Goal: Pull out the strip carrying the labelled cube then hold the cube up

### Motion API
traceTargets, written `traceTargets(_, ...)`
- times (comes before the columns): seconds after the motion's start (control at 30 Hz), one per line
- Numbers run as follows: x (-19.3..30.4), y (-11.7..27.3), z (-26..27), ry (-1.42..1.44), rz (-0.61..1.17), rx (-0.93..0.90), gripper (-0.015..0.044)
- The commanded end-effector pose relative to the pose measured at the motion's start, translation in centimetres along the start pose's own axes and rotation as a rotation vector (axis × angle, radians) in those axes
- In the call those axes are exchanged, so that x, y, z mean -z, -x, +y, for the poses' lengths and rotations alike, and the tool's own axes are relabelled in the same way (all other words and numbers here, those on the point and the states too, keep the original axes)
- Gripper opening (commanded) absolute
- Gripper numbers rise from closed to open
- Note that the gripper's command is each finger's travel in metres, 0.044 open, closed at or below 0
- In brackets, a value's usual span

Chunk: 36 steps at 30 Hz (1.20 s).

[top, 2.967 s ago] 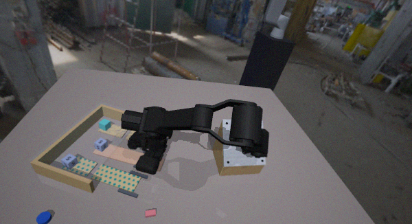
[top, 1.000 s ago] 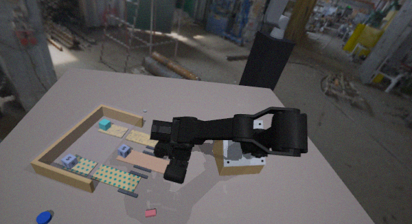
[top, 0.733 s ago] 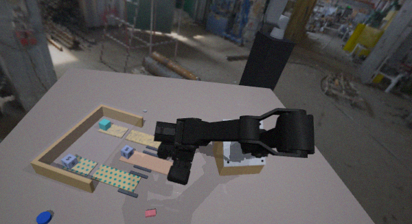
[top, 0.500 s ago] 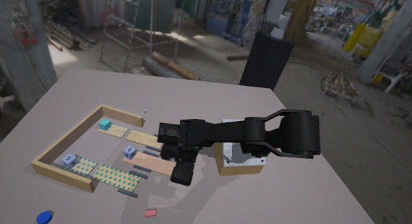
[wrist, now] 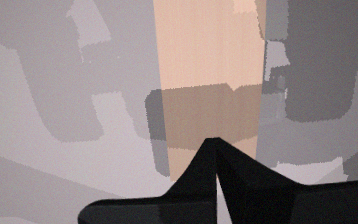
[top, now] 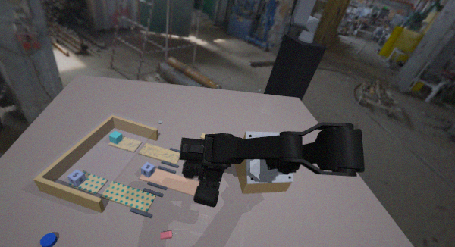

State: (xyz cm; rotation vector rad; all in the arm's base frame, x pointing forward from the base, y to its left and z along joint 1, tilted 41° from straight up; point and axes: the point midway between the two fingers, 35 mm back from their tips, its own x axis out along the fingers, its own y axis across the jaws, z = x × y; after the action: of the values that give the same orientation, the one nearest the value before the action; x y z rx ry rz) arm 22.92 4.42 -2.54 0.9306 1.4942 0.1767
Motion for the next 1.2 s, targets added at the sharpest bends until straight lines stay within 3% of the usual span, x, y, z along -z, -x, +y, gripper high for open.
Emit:
traceTargets(0.0,0.9,-0.3,-0.1,-0.011,0.025,-0.002,0.0000)
traceTargets(0.73,0.9,-0.3,-0.1,-0.011,0.025,-0.002,0.0000)
traceTargets(0.93,-0.2,4.0,-0.1,-0.010,0.022,0.000,0.0000)
traceTargets(1.03,-0.2,4.2,-0.1,-0.011,0.023,0.000,0.0000)
traceTargets(1.17,-1.7,4.1,0.0,-0.177,0.022,0.002,0.0105)
